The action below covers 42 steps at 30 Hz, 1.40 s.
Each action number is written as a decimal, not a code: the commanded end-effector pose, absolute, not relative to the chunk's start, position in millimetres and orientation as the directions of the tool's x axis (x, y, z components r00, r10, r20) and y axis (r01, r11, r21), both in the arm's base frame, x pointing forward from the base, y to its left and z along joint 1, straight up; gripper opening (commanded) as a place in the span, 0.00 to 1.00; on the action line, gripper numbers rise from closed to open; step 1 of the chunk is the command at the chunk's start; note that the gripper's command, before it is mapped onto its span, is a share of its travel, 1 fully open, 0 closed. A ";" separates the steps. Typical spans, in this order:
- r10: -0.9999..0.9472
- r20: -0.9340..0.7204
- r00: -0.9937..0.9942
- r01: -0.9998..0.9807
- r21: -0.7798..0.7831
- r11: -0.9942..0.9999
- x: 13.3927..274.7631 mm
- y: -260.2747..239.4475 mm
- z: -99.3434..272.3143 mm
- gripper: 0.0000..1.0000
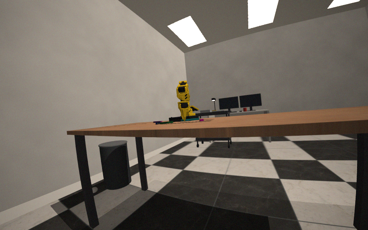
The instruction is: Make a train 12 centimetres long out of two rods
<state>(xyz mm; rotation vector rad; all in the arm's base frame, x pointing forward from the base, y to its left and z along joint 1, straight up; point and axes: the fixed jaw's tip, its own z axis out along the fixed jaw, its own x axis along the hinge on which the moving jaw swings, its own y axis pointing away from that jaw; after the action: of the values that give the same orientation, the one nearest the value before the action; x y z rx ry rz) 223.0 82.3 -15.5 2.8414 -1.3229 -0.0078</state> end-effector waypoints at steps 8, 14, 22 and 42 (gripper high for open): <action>-0.766 -0.008 0.643 -0.766 0.024 -0.643 220.1 83.3 -20.1 0.00; -0.765 -0.008 0.645 -0.764 0.024 -0.645 220.3 83.5 -20.1 0.00; -0.764 -0.008 0.645 -0.764 0.024 -0.645 220.3 83.5 -20.1 0.00; -0.760 -0.004 0.650 -0.760 0.011 -0.650 223.3 84.6 -17.5 0.00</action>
<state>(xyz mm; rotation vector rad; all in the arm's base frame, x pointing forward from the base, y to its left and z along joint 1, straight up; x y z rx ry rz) 223.7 82.9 -16.0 2.8431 -1.3216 -0.0063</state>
